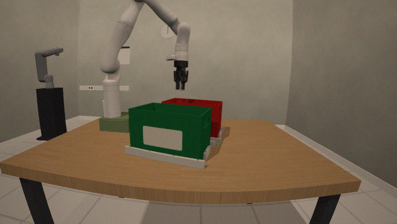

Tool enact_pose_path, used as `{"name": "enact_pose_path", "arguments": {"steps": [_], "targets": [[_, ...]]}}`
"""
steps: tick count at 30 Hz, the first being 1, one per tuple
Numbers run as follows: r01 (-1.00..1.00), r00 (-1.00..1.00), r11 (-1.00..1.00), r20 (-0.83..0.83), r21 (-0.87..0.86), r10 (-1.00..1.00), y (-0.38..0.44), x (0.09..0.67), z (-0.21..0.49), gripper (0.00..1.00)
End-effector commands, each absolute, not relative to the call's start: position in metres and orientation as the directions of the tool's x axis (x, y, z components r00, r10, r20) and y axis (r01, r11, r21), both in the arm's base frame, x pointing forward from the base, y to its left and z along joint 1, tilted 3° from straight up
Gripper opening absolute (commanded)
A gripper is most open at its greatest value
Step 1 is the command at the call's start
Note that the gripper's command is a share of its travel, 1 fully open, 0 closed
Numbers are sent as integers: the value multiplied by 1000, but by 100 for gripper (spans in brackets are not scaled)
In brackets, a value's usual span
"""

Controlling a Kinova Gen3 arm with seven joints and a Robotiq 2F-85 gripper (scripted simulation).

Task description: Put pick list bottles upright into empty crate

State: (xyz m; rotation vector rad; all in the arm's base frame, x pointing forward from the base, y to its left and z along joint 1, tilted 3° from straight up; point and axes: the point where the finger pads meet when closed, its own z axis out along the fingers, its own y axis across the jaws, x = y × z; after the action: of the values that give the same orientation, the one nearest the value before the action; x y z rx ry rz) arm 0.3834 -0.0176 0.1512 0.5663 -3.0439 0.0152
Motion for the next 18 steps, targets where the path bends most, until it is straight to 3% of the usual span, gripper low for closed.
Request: {"name": "enact_pose_path", "arguments": {"steps": [1,18], "targets": [[-360,-932,933,45,-2,-359,-17,385,154,67],[-360,-932,933,45,-2,-359,52,380,184,67]]}}
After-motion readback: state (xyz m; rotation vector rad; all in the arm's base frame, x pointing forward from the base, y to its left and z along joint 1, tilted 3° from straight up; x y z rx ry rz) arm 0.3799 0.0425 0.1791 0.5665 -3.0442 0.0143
